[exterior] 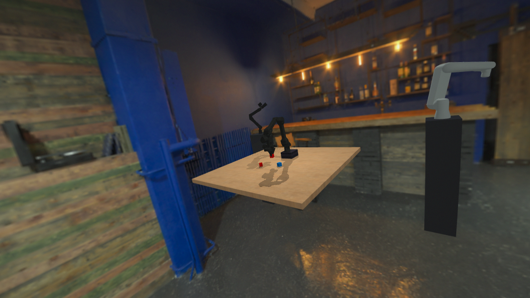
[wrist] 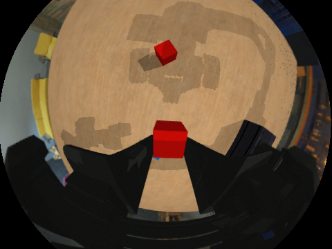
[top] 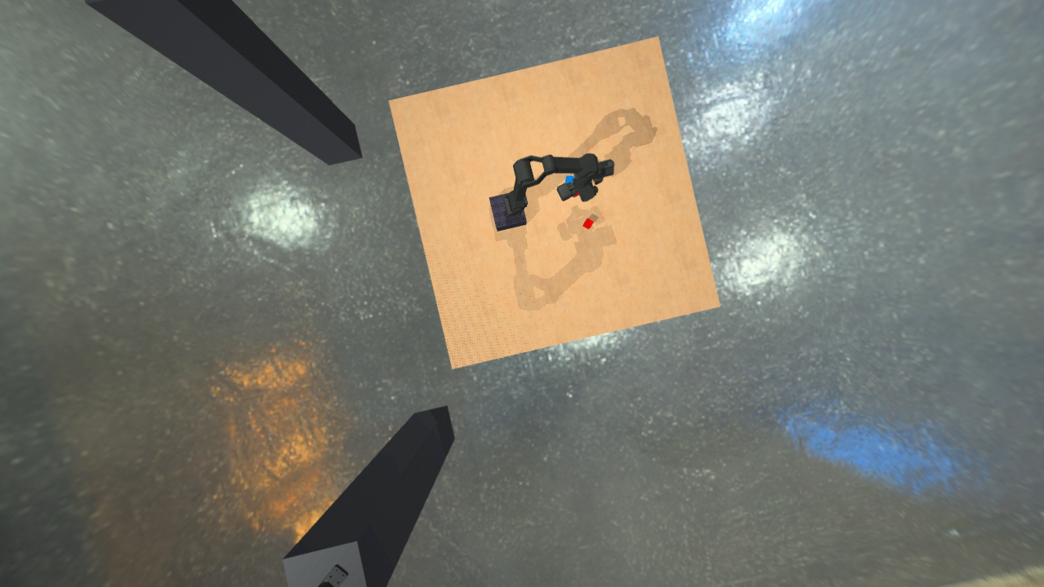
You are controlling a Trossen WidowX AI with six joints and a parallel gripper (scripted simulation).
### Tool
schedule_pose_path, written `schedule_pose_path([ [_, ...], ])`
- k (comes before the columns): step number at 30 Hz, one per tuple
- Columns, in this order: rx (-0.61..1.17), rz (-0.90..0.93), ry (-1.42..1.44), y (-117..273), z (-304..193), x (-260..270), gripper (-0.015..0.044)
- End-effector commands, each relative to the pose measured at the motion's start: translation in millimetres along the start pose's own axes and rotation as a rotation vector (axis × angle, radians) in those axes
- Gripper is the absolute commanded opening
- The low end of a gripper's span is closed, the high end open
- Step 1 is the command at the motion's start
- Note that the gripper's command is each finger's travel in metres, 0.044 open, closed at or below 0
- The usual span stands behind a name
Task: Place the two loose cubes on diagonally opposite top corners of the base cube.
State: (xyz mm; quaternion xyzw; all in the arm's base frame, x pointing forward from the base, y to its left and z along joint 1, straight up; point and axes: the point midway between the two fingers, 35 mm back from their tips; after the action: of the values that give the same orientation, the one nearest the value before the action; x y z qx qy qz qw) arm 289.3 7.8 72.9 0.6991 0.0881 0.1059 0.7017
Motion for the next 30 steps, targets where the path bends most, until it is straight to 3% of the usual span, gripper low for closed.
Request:
schedule_pose_path([
  [1, -0.004, 0.003, 0.024, -2.7, -6.9, 5.6, 0.0105],
  [19, 0.002, 0.003, 0.176, -20.9, -56.8, 27.7, 0.0105],
  [30, 0.002, 0.002, 0.181, -25.1, -58.8, 28.5, 0.0105],
])
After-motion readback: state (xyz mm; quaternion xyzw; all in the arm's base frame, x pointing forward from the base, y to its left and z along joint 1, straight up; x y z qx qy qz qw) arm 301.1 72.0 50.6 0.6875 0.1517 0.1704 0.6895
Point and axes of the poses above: the point midway between the two fingers, 35 mm back from their tips, its own y axis back along the fingers, its own x axis across the jaws, z = x × y, and after that the axes turned 2 degrees about y, right-handed
